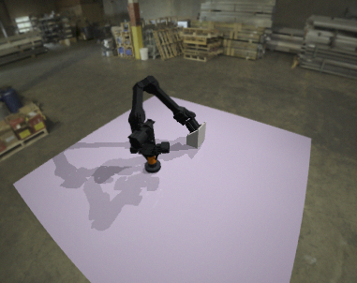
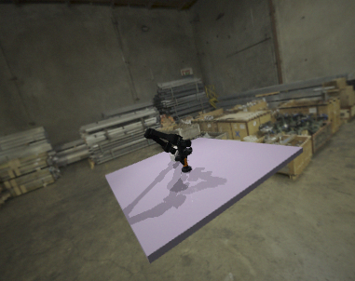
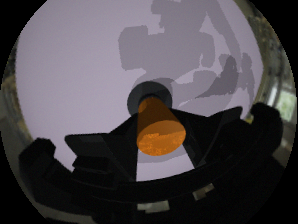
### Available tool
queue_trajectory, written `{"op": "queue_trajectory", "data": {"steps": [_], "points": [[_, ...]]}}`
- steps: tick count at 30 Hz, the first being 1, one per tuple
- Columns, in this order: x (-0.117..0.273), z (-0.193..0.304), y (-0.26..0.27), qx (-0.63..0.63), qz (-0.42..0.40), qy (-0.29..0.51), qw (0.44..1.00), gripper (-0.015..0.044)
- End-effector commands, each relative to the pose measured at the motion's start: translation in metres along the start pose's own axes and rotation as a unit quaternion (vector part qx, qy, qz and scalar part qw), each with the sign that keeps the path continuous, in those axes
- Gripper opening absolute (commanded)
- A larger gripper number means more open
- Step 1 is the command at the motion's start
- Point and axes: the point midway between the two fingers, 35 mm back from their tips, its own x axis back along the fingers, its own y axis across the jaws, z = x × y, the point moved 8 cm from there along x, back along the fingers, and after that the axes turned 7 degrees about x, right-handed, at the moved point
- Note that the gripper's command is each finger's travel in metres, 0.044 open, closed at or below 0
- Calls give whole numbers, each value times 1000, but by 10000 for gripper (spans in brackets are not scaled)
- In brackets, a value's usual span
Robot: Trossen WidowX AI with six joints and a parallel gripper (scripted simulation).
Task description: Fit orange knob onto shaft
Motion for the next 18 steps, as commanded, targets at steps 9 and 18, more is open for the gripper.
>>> {"op": "queue_trajectory", "data": {"steps": [9, 18], "points": [[0, 0, 0, 0, 0, 0, 1000, 315], [0, 0, 0, 0, 0, 0, 1000, 440]]}}
